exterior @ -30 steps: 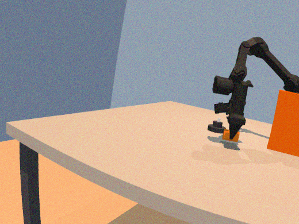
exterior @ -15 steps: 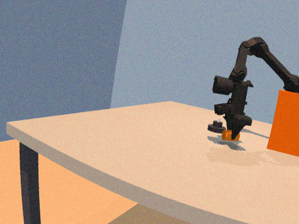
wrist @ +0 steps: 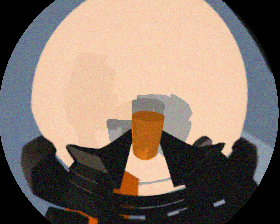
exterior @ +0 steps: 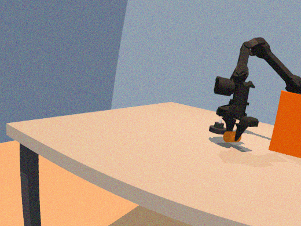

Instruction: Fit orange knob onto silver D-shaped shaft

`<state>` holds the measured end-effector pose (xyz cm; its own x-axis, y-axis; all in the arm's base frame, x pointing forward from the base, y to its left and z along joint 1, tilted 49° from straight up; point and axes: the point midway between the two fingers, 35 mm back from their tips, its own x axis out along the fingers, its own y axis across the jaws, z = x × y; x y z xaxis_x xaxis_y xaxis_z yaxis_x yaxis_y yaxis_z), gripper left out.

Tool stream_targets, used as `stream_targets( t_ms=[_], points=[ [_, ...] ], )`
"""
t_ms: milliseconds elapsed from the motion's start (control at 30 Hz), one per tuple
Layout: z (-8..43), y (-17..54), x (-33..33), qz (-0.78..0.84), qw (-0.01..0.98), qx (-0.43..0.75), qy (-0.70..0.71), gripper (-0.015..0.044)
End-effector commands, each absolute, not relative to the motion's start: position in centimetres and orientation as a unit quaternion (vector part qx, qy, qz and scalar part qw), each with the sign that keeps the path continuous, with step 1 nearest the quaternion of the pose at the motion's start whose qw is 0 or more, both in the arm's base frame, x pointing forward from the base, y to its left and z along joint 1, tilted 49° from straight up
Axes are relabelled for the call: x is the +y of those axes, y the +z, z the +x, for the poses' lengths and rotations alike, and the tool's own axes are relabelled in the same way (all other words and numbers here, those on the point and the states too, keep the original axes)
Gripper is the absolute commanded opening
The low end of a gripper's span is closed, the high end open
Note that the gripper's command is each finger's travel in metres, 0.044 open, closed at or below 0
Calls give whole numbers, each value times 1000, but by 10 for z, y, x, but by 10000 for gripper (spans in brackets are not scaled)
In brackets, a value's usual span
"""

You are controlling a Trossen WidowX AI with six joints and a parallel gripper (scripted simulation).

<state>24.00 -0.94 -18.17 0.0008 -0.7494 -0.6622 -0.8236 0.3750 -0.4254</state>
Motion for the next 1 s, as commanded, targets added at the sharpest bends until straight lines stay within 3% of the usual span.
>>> stream_targets(
  t_ms=[0,433,900,967],
  points=[
    [240,-182,-8,-573,414,704,72,181],
    [240,-182,-8,-648,282,672,221,181],
    [240,-191,-19,-649,280,672,223,181],
    [239,-190,-18,-646,282,674,223,233]
  ],
)
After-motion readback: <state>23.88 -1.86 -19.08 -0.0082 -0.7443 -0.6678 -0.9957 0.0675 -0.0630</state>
